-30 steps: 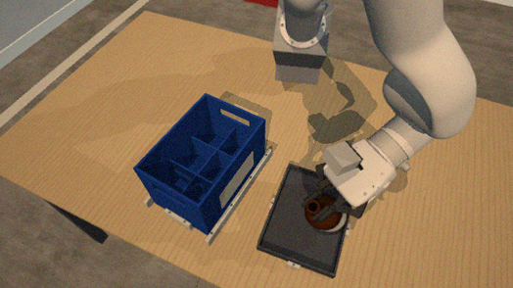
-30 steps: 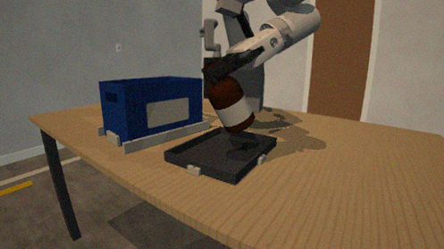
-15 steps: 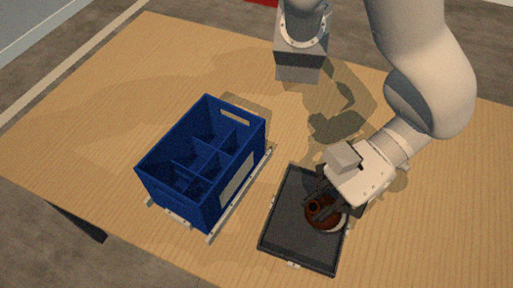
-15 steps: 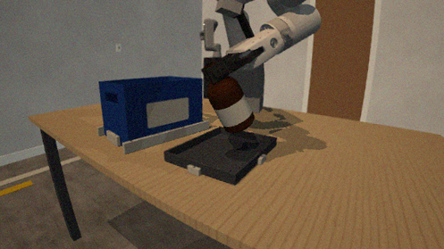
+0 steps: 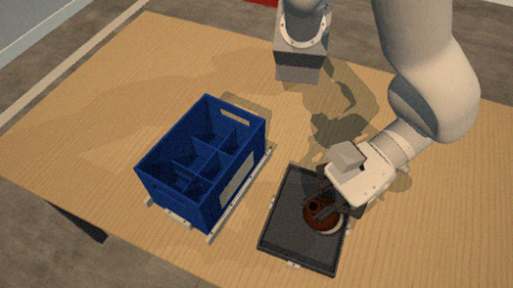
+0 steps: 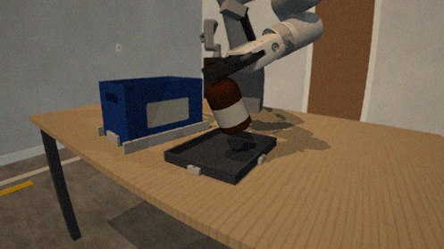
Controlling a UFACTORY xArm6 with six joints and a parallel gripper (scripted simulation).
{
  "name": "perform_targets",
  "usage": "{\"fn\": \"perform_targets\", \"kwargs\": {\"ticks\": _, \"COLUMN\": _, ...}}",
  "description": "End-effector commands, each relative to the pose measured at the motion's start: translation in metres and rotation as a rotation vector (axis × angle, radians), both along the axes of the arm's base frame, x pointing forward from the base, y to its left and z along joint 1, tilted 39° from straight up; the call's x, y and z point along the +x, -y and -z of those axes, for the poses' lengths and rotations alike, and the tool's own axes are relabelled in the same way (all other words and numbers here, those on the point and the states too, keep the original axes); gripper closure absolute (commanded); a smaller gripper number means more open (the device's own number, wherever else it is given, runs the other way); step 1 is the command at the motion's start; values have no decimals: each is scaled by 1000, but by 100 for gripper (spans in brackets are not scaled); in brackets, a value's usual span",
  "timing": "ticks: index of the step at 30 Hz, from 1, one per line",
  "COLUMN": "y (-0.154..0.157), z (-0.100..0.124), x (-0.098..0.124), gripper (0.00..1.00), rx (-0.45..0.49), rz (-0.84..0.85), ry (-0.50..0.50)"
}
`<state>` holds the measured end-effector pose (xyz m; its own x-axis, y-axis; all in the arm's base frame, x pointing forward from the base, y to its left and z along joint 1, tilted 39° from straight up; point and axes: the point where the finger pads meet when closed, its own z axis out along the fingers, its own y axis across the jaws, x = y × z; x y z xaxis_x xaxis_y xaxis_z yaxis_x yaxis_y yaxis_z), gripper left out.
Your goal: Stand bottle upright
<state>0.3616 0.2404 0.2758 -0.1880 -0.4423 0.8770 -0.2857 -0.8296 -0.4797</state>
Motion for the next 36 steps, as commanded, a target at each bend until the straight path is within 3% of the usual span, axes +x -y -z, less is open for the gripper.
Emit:
{"fn": "perform_targets", "kwargs": {"ticks": 1, "y": 0, "z": -1, "x": 0, "gripper": 100, "rx": -3, "rz": 10, "ry": 18}}
{"fn": "perform_targets", "kwargs": {"ticks": 14, "y": -1, "z": -1, "x": -1, "gripper": 100, "rx": -23, "rz": 40, "ry": 78}}
{"fn": "perform_targets", "kwargs": {"ticks": 36, "y": -1, "z": -1, "x": -2, "gripper": 100, "rx": -25, "rz": 43, "ry": 85}}
